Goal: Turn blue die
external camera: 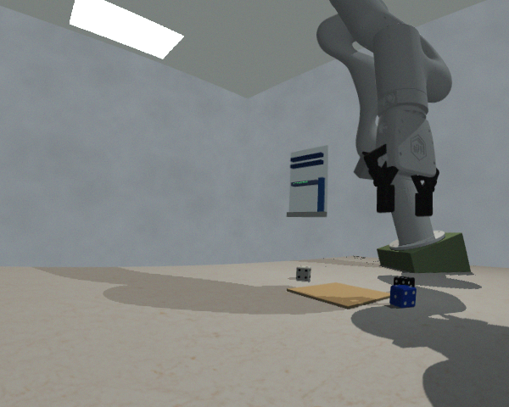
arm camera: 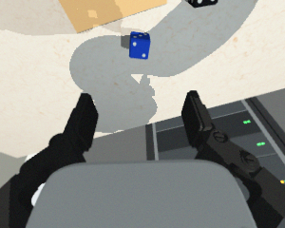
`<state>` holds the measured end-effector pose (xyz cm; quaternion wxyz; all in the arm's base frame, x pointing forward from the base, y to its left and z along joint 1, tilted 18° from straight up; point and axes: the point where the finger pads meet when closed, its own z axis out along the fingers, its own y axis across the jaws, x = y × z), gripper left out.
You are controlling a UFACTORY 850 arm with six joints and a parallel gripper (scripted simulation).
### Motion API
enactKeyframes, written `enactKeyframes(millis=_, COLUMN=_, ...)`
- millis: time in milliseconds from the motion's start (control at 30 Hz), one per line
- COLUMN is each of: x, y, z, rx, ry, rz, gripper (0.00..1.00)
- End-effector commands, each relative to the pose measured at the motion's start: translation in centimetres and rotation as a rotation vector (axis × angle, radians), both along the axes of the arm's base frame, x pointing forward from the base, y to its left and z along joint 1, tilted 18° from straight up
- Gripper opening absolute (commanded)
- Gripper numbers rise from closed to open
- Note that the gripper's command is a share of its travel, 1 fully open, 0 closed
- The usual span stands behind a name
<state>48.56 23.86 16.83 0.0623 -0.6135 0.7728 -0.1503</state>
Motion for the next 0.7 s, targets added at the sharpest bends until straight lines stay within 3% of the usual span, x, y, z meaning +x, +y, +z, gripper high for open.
enactKeyframes(millis=0, x=0.13, y=0.01, z=-0.17, rx=-0.044, ry=0.029, rz=0.158, gripper=1.0)
enactKeyframes(millis=100, x=0.18, y=-0.01, z=-0.32, rx=-0.073, ry=0.045, rz=0.256, gripper=1.0)
enactKeyframes(millis=200, x=0.18, y=-0.01, z=-0.32, rx=-0.074, ry=0.045, rz=0.257, gripper=1.0)
enactKeyframes(millis=267, x=0.23, y=-0.03, z=-0.5, rx=-0.108, ry=0.063, rz=0.371, gripper=1.0)
enactKeyframes(millis=667, x=0.39, y=-0.1, z=-1.04, rx=-0.209, ry=0.118, rz=0.711, gripper=1.0)
